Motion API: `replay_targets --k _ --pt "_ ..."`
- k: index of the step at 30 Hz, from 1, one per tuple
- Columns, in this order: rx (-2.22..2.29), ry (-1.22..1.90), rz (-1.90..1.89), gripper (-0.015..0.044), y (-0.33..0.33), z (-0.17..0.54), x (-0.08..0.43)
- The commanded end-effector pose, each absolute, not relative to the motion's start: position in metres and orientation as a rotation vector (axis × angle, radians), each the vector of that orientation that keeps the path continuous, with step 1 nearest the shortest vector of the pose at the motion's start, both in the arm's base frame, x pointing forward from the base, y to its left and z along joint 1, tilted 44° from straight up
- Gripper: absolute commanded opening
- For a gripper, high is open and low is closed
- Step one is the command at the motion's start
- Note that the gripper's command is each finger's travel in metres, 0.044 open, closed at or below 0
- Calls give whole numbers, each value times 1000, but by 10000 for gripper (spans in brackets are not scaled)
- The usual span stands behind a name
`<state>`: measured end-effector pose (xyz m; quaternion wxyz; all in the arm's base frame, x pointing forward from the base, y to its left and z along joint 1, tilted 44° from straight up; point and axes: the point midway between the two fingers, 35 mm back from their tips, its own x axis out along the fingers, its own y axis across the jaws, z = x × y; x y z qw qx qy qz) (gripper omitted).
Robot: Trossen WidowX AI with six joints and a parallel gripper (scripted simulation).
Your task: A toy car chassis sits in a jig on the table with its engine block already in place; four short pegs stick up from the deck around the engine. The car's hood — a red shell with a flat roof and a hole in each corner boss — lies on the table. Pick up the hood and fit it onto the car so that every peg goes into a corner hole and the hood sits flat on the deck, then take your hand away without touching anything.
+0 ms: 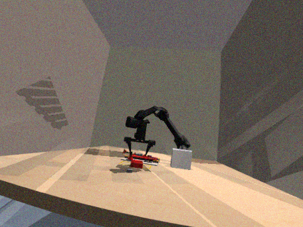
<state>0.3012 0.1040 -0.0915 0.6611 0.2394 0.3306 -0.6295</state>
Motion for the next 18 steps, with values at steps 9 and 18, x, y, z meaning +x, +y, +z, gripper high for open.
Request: replay_targets --k 9,18 --pt "536 747 -1422 440 98 -97 301" --pt "536 747 -1422 440 94 -100 301"
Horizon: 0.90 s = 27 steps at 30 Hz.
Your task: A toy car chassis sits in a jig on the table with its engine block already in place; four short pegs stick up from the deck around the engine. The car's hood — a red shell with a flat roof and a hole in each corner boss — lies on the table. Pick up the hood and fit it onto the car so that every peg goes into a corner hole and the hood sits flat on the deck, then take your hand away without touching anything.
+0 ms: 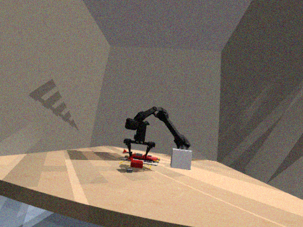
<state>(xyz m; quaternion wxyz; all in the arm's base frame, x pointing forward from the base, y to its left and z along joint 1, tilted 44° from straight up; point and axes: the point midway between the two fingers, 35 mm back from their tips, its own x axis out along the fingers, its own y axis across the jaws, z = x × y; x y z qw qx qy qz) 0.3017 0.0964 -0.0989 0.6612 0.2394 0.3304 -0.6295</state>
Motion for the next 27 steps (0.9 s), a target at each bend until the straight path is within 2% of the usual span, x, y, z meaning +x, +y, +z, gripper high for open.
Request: replay_targets --k 1,27 --pt "536 747 -1422 440 94 -101 301" --pt "535 746 -1422 440 83 -111 301"
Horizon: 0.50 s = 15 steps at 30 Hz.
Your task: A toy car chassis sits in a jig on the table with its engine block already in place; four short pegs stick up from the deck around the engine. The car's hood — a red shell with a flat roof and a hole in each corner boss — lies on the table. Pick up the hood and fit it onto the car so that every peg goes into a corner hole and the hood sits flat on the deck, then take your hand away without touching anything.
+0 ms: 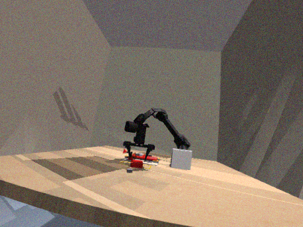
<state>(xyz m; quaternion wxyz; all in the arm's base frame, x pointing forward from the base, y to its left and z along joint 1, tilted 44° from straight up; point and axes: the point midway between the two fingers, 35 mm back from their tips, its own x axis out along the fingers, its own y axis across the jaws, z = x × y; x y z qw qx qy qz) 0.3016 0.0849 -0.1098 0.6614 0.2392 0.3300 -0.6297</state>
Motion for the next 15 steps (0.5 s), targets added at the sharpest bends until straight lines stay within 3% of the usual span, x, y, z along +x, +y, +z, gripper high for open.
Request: replay_targets --k 1,15 --pt "535 746 -1423 440 82 -112 301" --pt "535 746 -1423 440 78 -116 301"
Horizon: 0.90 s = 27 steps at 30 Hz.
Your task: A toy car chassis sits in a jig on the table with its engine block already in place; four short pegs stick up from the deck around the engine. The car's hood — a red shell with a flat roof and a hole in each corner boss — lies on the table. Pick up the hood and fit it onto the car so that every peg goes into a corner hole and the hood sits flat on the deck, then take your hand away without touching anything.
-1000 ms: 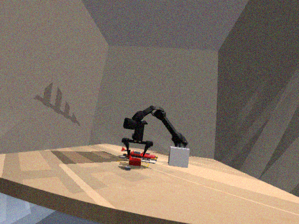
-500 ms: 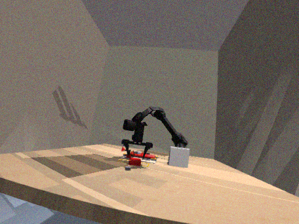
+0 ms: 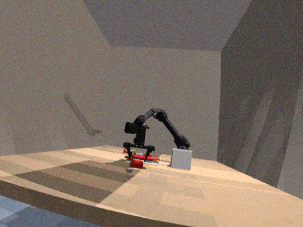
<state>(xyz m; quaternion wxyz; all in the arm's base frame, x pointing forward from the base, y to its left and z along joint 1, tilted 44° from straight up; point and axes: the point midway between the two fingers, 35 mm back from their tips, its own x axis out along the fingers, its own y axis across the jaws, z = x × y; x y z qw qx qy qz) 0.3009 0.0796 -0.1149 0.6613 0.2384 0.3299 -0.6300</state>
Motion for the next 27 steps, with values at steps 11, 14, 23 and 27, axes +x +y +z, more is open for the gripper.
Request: replay_targets --k 11,14,23,27 --pt "534 745 -1423 440 74 -120 301" --pt "534 745 -1423 440 73 -121 301" --pt "534 745 -1423 440 70 -124 301" --pt "534 745 -1423 440 69 -126 301"
